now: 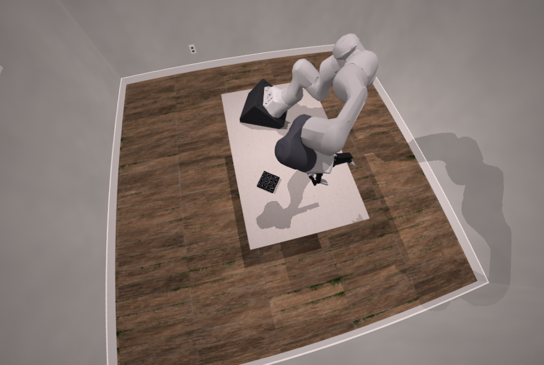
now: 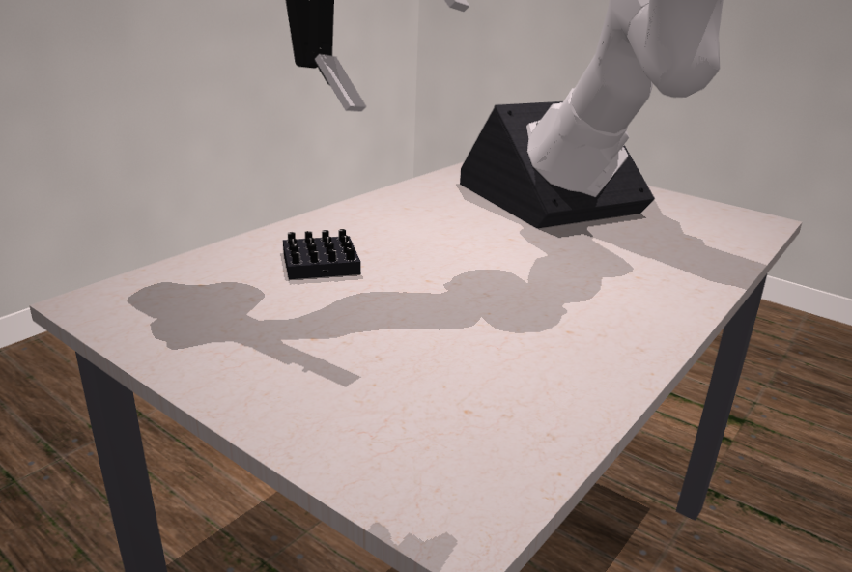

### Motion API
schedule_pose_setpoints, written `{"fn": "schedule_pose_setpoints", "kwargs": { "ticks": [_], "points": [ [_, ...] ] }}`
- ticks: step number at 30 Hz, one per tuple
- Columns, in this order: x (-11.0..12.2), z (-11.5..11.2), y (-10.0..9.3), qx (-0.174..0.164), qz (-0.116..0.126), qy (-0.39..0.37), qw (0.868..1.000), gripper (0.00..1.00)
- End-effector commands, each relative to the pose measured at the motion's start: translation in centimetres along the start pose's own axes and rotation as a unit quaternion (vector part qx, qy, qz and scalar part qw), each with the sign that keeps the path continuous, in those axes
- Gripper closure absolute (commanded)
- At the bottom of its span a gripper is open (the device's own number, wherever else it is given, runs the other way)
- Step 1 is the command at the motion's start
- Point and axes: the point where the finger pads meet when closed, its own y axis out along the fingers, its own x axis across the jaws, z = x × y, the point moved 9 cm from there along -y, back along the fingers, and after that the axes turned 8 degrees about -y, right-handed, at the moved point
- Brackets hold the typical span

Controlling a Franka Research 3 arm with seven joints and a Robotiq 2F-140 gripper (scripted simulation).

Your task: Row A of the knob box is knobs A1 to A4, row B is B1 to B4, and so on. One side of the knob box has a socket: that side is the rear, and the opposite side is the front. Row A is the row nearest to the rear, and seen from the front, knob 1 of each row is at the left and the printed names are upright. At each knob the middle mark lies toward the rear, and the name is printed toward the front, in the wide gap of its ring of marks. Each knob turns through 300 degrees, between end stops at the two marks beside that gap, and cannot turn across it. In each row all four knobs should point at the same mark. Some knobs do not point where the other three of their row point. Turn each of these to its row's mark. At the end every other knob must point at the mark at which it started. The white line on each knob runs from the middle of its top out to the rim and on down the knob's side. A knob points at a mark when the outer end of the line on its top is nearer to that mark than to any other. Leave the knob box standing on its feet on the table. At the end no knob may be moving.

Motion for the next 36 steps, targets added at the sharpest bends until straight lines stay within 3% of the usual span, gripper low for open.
{"fn": "schedule_pose_setpoints", "kwargs": {
  "ticks": [1, 5, 7, 8, 22, 24, 25, 36],
  "points": [
    [3.4, -0.9, 0.0, 0.015, -0.049, 0.057, 0.997, 0.00],
    [5.8, -2.4, 0.2, 0.022, -0.077, 0.097, 0.992, 0.00],
    [5.8, -2.4, 0.2, 0.022, -0.077, 0.097, 0.992, 0.00],
    [7.3, -3.4, 0.4, 0.026, -0.094, 0.120, 0.988, 0.00],
    [14.1, -10.2, 0.8, 0.039, -0.189, 0.242, 0.951, 0.00],
    [14.1, -10.2, 0.8, 0.039, -0.189, 0.242, 0.951, 0.00],
    [15.2, -11.6, 0.9, 0.041, -0.207, 0.262, 0.942, 0.00],
    [19.0, -18.3, 0.9, 0.043, -0.286, 0.343, 0.894, 0.00]
  ]
}}
